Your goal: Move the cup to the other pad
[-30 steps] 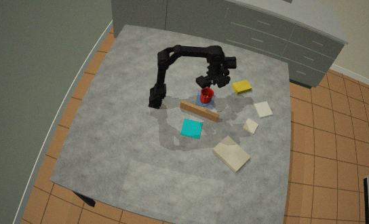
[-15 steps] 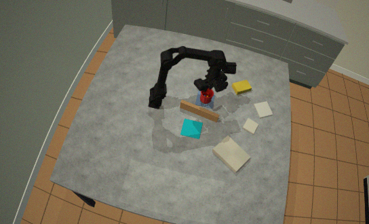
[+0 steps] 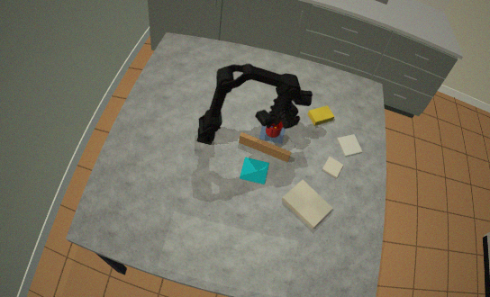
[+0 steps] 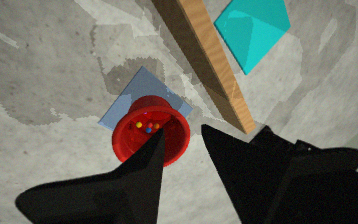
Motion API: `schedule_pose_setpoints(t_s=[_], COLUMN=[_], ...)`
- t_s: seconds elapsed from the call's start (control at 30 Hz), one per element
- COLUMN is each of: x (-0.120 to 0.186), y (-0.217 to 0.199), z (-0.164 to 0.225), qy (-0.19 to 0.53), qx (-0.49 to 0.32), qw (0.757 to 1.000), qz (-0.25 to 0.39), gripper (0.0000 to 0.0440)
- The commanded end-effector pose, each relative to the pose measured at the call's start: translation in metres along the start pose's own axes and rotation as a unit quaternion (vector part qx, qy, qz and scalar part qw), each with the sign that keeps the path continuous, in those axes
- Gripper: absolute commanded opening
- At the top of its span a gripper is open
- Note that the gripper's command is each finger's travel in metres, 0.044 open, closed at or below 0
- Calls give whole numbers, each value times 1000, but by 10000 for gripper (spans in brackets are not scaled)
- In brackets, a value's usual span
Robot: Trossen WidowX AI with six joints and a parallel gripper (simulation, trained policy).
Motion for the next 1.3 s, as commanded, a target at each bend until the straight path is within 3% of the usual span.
schedule_pose_setpoints(t_s=[0.0, 0.37, 0.6, 0.67, 1.27], x=[-16, -54, -68, -66, -40], y=[2, 5, 3, 2, -10], z=[0, 2, 2, 1, -3], qy=[5, 13, 9, 4, -7], qx=[3, 32, 61, 63, 40], qw=[1000, 999, 998, 998, 999], qz=[18, 30, 30, 28, 0], gripper=[184, 180, 30, 10, 0])
Point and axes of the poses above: the point midway between the two fingers, 35 mm back from their tips, its own x axis back along the fingers, its own y axis across the jaws, z = x × y, the point moved 10 cm from there along x, back along the fingers, and after that the axes turned 1 degree about x, right-handed, at the moved point
